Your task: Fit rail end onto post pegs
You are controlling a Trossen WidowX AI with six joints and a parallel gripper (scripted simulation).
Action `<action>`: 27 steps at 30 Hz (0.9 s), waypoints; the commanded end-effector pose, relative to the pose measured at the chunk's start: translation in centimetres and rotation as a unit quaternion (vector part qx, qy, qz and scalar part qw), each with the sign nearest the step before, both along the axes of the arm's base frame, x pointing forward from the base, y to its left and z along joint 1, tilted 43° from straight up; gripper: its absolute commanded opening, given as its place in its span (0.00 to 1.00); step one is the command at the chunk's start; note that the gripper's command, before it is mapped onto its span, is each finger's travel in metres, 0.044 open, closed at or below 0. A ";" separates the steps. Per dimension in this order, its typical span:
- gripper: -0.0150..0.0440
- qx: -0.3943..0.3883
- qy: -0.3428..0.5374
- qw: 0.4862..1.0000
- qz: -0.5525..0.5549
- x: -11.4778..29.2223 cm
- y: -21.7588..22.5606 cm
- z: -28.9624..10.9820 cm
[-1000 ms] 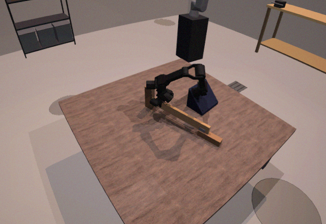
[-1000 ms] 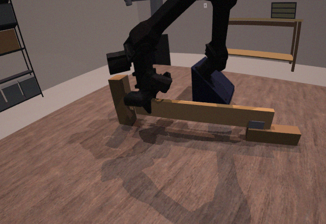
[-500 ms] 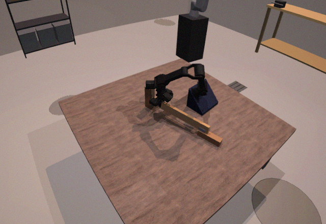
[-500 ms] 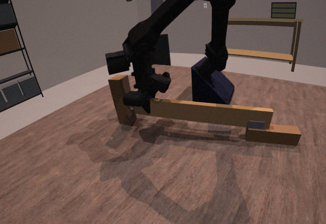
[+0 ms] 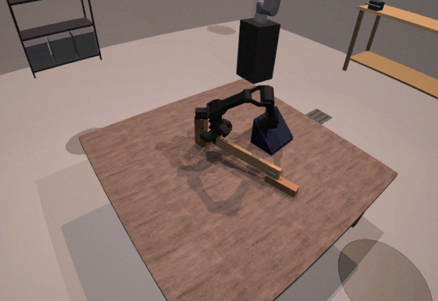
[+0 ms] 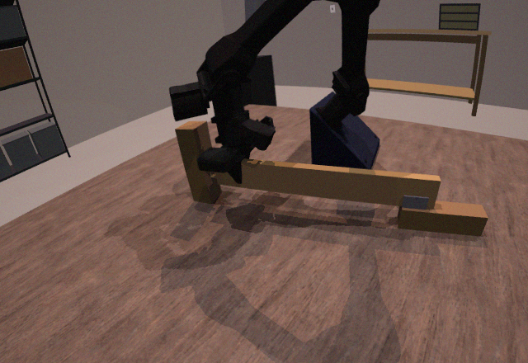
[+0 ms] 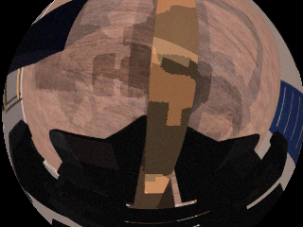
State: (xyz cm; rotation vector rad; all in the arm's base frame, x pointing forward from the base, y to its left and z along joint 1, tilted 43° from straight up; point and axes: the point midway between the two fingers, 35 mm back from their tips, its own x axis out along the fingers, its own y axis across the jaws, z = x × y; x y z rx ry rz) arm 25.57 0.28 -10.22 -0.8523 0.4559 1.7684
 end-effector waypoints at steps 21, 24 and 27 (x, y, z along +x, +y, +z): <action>0.25 -0.002 -0.006 1.000 -0.003 0.6 -0.7 -0.4; 0.25 -0.002 -0.006 1.000 -0.003 0.6 -0.8 -0.4; 0.25 -0.002 -0.006 1.000 -0.003 0.6 -0.8 -0.4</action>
